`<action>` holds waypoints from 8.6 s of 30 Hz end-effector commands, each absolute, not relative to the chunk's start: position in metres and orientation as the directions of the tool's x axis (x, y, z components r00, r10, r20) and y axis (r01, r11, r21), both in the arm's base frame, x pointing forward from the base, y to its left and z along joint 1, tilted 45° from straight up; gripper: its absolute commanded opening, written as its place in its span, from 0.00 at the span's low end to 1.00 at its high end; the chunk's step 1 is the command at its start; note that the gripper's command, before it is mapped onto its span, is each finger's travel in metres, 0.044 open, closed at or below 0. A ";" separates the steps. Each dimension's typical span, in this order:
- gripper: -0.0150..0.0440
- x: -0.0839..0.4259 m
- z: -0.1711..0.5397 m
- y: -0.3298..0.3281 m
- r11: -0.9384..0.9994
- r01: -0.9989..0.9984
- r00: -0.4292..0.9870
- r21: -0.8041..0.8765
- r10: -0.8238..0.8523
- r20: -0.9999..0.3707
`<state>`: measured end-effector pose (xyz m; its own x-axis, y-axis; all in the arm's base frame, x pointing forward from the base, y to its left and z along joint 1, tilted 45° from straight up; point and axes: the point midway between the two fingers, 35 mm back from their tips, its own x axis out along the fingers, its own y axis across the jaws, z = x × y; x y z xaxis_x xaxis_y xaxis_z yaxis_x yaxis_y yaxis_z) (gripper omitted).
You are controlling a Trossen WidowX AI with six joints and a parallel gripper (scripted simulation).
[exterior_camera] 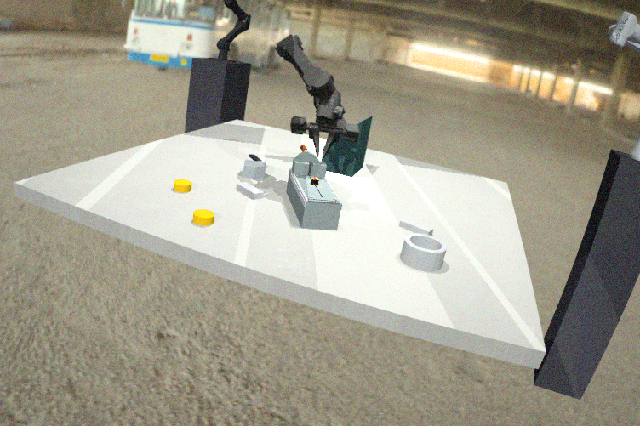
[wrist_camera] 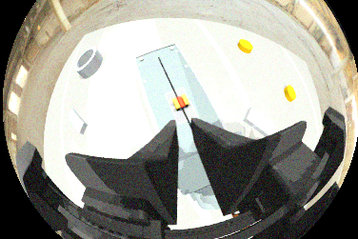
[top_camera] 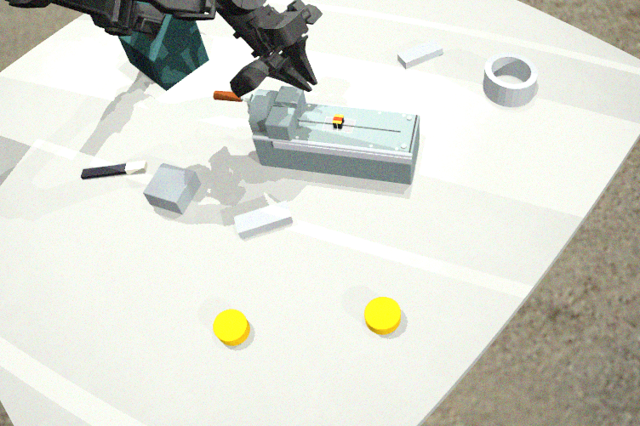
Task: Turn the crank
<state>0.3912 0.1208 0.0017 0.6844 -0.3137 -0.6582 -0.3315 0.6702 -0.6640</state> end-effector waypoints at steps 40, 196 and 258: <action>0.87 0.391 0.002 0.121 0.671 -0.332 0.684 -0.663 -0.313 -0.659; 0.79 0.391 0.001 0.121 0.671 -0.333 0.684 -0.662 -0.312 -0.660; 0.96 0.391 0.001 0.121 0.672 -0.333 0.684 -0.662 -0.311 -0.660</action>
<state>0.3910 0.1213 0.0013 0.6835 -0.3104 -0.6606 -0.3336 0.6722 -0.6610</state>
